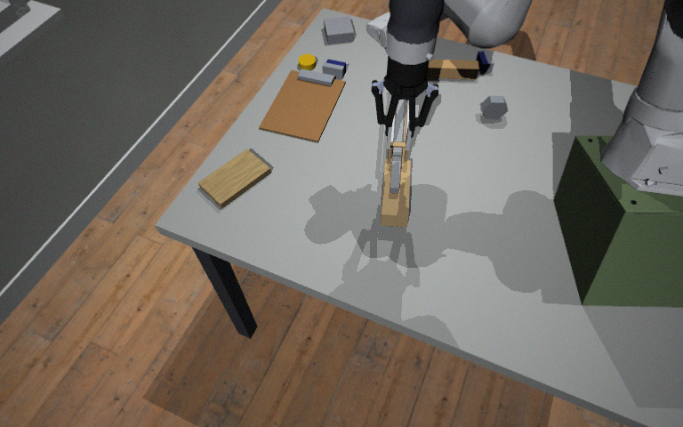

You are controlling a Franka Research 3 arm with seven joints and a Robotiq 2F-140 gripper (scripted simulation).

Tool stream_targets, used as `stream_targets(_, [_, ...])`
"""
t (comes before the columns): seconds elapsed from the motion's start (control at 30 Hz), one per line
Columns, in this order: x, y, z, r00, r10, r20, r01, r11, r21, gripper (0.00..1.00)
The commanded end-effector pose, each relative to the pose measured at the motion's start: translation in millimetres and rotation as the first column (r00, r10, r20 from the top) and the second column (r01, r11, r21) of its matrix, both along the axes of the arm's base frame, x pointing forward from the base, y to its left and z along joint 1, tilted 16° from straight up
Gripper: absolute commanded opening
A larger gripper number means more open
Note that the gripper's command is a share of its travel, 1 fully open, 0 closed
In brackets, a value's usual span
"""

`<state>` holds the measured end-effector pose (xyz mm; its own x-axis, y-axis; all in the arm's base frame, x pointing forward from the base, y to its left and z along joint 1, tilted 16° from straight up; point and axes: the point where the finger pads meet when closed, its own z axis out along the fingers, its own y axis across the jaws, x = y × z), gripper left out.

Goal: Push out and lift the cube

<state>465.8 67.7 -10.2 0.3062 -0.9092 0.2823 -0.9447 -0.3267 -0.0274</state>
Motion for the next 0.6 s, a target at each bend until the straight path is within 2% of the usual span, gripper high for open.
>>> stream_targets(0.0, [-1.3,-1.3,-0.2,1.000,0.006,-0.006,-0.006,1.000,-0.002,0.23])
stream_targets(0.17, [-1.3,-1.3,-0.2,1.000,0.006,-0.006,-0.006,1.000,-0.002,0.23])
stream_targets(0.2, [-1.6,-0.2,-0.5,1.000,0.006,-0.006,-0.006,1.000,-0.002,0.00])
stream_targets(0.27, [-1.6,-0.2,-0.5,1.000,0.006,-0.006,-0.006,1.000,-0.002,0.00])
stream_targets(0.33, [-7.2,18.0,-6.1,1.000,0.006,-0.006,-0.006,1.000,-0.002,0.00])
stream_targets(0.47, [-33.9,81.1,-26.2,1.000,0.006,-0.006,-0.006,1.000,-0.002,0.00])
stream_targets(0.57, [-37.3,87.6,-28.5,1.000,0.006,-0.006,-0.006,1.000,-0.002,0.00])
